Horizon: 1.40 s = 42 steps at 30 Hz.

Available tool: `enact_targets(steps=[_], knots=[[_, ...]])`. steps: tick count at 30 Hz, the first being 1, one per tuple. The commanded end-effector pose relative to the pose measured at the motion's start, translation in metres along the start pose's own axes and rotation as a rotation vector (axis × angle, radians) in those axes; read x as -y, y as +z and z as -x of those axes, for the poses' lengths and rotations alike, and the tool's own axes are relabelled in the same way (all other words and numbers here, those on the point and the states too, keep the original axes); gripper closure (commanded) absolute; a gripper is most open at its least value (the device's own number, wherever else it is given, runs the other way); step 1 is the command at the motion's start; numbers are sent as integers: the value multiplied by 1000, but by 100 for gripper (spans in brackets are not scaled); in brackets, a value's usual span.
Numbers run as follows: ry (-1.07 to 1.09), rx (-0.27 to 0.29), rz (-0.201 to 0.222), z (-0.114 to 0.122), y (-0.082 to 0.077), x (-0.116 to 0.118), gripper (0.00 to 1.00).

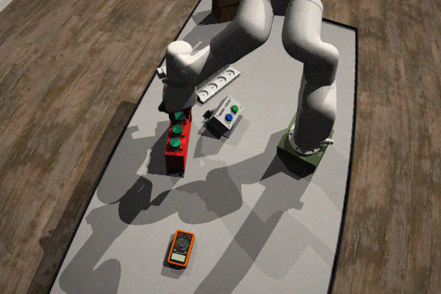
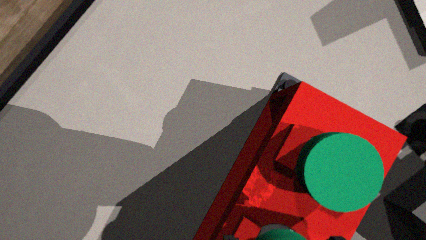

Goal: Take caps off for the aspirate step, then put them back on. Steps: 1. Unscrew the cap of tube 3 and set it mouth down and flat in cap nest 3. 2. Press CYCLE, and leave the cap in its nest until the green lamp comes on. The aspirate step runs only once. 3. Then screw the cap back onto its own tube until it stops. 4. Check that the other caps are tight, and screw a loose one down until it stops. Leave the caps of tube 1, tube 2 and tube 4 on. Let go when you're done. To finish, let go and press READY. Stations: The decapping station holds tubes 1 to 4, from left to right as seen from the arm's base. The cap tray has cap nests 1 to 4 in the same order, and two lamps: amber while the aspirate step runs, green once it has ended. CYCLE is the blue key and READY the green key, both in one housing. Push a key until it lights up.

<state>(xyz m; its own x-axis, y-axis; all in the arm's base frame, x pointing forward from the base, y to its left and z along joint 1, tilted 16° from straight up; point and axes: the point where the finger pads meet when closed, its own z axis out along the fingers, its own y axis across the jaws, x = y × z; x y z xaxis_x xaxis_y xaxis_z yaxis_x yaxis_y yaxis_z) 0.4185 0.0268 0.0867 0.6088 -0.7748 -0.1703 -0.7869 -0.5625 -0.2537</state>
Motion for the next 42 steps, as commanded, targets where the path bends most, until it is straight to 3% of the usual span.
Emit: enact_targets(steps=[1, 5, 7, 20, 28, 29, 42], knots=[[278, -18, 15, -1, -1, 1, 54], [385, -18, 14, -1, -1, 1, 54], [572, -21, 14, -1, -1, 1, 54], [1233, -23, 4, -1, -1, 1, 54], [1273, -26, 6, -1, -1, 1, 54], [1273, -26, 6, -1, -1, 1, 100], [1273, -26, 6, -1, -1, 1, 100]])
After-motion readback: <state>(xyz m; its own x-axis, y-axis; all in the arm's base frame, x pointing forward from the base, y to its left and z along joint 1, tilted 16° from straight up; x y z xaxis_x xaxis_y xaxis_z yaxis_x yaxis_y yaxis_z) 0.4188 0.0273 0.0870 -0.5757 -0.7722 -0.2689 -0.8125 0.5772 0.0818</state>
